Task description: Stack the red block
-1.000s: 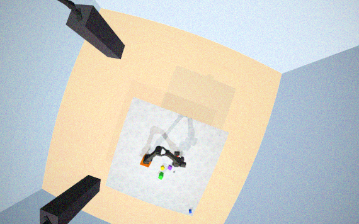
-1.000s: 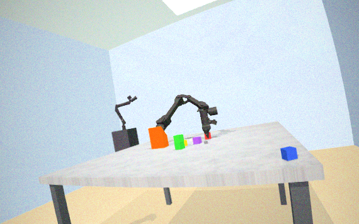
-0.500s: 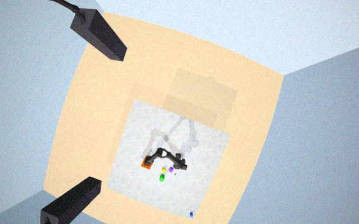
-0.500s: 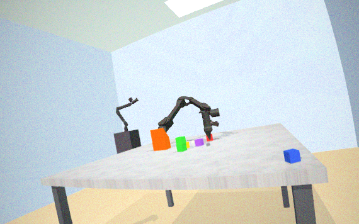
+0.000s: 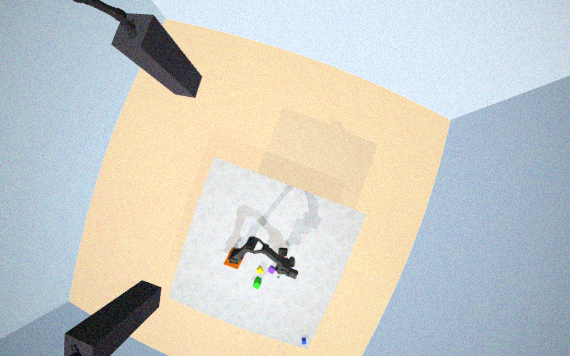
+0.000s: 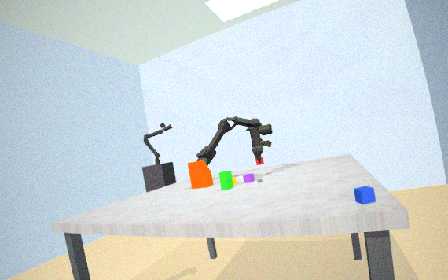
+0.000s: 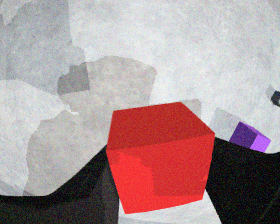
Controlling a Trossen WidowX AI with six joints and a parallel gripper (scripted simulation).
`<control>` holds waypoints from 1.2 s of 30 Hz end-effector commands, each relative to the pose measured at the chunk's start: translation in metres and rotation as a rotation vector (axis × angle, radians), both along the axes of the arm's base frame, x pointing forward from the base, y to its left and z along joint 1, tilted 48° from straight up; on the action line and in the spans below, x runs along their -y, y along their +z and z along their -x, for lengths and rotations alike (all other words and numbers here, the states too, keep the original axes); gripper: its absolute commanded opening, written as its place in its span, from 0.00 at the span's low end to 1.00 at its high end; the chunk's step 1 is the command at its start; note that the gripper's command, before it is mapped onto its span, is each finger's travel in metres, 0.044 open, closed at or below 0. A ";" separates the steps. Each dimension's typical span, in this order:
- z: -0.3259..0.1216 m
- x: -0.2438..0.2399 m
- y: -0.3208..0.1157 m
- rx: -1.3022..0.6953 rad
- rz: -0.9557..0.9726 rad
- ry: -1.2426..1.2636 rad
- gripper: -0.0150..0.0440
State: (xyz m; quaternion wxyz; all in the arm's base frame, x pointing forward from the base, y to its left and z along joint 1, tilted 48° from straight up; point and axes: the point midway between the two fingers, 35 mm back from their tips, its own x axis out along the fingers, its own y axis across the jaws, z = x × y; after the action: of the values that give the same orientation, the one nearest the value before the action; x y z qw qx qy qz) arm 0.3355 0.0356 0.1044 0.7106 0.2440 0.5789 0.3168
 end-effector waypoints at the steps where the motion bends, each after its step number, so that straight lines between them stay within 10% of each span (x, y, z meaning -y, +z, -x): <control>1: 0.001 0.012 0.012 0.011 0.003 0.002 0.25; 16: 0.005 0.038 0.031 0.007 0.008 -0.002 0.25; 36: 0.038 0.150 -0.076 -0.028 0.083 -0.037 0.25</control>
State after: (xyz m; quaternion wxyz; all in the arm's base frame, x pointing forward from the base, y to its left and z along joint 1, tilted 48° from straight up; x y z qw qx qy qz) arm 0.3061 -0.1045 0.0413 0.7195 0.2311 0.5949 0.2739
